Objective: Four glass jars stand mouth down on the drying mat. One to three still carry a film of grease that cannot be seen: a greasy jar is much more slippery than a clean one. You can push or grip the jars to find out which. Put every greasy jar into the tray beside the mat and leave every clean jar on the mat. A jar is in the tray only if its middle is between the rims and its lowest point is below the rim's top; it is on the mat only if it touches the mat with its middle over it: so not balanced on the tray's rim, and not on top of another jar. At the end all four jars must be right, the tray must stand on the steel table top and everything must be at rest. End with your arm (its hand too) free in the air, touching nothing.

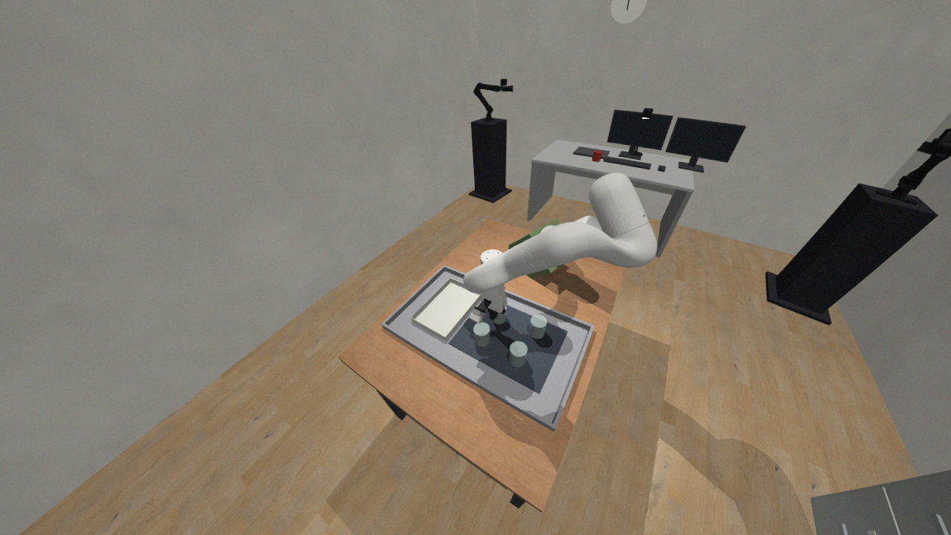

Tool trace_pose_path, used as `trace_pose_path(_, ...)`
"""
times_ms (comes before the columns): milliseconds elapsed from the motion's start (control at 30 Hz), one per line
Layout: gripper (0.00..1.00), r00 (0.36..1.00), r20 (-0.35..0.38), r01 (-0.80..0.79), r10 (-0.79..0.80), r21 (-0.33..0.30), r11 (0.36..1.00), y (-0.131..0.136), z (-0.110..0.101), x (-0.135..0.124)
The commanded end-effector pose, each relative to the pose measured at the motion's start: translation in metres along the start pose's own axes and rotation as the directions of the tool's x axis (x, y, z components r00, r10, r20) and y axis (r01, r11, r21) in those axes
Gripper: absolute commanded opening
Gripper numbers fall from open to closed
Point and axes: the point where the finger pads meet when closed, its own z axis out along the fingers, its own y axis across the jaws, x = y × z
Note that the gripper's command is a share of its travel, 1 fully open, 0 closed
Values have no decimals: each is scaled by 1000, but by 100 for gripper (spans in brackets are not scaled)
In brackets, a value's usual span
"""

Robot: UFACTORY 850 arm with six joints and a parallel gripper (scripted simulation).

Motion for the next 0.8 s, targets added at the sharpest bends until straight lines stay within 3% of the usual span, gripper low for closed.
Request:
trace_pose_path(0,0,1000,-1,0,0,-1,1000,0,-1,0)
trace_pose_path(767,0,1000,-1,0,0,-1,1000,0,-1,-3)
